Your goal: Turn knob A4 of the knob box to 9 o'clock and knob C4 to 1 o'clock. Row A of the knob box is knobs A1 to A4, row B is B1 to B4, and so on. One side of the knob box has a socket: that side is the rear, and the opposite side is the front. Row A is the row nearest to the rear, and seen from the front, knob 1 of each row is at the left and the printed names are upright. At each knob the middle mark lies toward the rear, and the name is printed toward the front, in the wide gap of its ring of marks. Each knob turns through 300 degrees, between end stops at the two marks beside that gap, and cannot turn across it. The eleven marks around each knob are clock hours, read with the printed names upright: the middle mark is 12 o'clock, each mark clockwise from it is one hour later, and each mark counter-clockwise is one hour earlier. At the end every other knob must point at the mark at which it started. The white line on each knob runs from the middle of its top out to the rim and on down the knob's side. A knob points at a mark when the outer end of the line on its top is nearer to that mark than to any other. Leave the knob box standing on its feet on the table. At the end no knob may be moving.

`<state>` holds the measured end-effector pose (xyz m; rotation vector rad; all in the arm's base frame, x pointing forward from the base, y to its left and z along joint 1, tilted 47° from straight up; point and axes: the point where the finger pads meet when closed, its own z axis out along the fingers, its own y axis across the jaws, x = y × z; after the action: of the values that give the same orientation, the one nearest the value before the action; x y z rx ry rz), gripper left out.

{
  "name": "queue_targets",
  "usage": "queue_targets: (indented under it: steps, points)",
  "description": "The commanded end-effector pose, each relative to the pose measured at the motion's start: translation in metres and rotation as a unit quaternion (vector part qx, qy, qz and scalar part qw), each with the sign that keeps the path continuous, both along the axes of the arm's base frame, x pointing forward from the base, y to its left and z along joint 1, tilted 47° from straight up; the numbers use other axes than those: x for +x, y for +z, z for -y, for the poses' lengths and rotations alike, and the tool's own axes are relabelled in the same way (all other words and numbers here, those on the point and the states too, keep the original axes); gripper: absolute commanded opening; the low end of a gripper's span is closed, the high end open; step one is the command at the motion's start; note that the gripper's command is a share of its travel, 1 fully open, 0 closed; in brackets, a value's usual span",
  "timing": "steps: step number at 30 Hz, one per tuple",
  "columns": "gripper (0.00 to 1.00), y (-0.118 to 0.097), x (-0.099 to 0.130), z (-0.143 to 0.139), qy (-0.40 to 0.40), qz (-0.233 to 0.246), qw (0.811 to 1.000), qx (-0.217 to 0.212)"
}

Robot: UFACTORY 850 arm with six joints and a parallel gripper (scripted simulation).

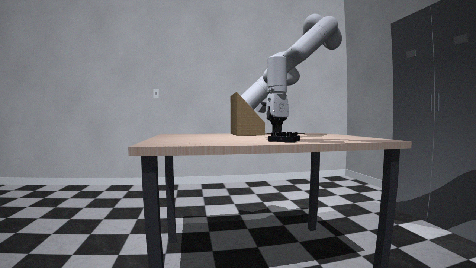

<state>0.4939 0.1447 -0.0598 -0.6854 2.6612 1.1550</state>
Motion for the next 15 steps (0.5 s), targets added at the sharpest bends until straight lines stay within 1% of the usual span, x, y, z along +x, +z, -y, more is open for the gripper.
queue_targets:
  steps: [1, 8, 15]
  points:
    - [0.08, 0.0004, 0.0006, 0.0004, 0.026, 0.033, 0.999, 0.002]
    - [0.08, 0.0004, 0.0006, 0.0004, 0.047, 0.055, 0.997, 0.003]
    - [0.08, 0.0004, 0.0006, 0.0004, 0.052, 0.061, 0.997, 0.003]
